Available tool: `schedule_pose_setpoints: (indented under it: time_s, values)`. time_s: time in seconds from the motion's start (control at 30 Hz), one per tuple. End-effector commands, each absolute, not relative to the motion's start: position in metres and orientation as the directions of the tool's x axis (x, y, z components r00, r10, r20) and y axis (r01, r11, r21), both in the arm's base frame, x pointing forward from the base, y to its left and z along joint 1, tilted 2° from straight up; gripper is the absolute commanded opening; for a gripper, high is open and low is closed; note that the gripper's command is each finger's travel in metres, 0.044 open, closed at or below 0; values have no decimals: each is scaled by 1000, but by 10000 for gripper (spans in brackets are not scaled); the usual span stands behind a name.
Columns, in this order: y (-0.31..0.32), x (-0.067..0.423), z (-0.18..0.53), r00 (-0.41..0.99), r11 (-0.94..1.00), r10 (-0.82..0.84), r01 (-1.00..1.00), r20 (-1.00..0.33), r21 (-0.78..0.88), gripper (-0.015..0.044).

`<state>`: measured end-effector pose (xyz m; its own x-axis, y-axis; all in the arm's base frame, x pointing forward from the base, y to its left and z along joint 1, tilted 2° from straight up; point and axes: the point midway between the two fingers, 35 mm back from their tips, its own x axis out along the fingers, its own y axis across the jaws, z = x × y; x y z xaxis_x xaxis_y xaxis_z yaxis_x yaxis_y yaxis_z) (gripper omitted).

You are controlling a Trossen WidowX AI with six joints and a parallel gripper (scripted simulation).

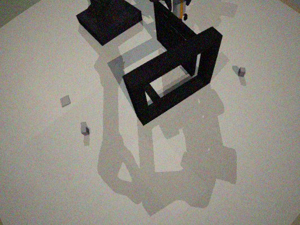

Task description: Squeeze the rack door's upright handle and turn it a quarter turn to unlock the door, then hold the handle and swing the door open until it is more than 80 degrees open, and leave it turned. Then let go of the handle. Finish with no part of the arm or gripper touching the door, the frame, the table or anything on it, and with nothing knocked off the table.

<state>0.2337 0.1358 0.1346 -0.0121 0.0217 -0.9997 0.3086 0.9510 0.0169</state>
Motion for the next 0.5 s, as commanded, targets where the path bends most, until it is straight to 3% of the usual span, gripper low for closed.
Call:
schedule_pose_setpoints:
  time_s: [0.0,0.47]
  values:
    - [136,234,136,-12,950,21,313,-1000,16,297]
    - [136,236,152,-12,950,21,313,-1000,16,297]
